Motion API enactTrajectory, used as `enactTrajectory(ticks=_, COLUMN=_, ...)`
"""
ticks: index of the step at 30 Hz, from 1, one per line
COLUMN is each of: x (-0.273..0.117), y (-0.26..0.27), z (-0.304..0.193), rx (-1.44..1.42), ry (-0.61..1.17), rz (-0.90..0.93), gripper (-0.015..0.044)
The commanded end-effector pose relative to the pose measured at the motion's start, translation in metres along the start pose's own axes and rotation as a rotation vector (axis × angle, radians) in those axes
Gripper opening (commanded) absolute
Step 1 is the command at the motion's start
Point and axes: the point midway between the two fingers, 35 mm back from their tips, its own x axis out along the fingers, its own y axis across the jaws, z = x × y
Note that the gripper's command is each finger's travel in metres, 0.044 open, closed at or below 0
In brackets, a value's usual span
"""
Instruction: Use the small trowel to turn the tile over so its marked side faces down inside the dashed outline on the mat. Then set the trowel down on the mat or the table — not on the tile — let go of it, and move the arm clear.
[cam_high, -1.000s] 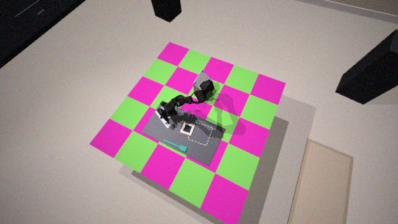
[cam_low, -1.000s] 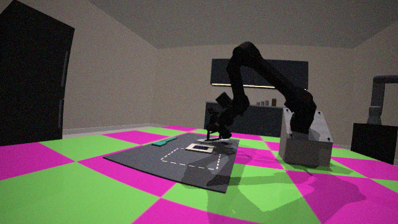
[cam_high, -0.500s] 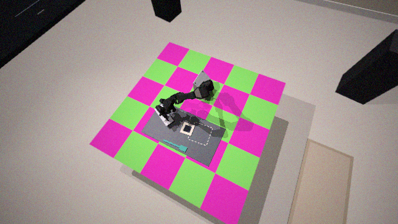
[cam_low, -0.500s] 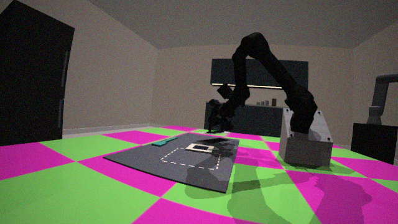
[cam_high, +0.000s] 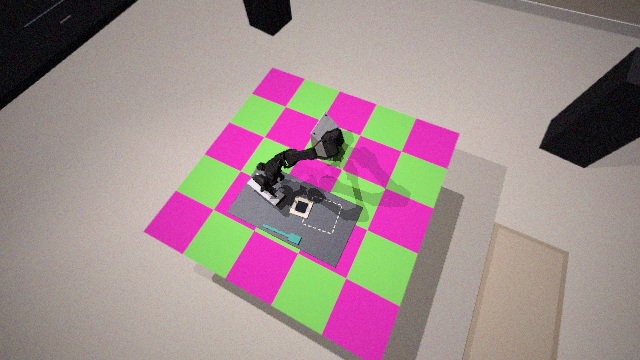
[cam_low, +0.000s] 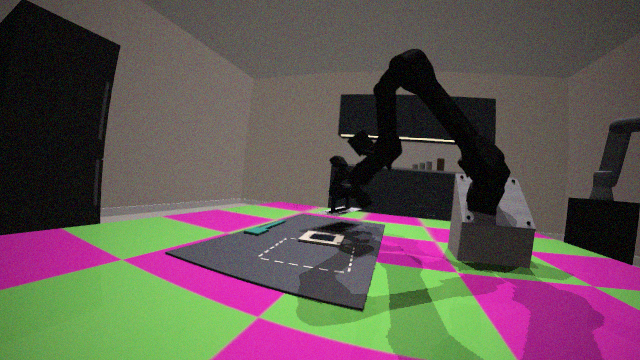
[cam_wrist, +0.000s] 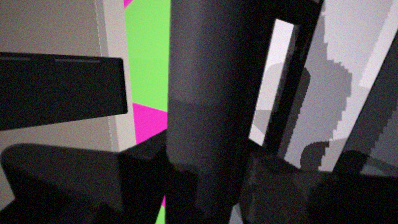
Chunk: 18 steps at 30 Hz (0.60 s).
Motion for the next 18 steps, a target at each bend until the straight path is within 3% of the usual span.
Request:
enactTrajectory(ticks=1, x=-0.001, y=0.001, z=-0.020, rx=-0.118, ry=0.088, rz=0.018, gripper=0.0000)
enactTrajectory(ticks=7, x=-0.002, y=-0.003, z=-0.046, rx=-0.257, ry=0.200, rz=0.030, gripper=0.0000)
enactTrajectory(ticks=18, x=0.001, y=-0.006, z=-0.047, rx=-0.261, ry=0.203, rz=0.030, gripper=0.0000)
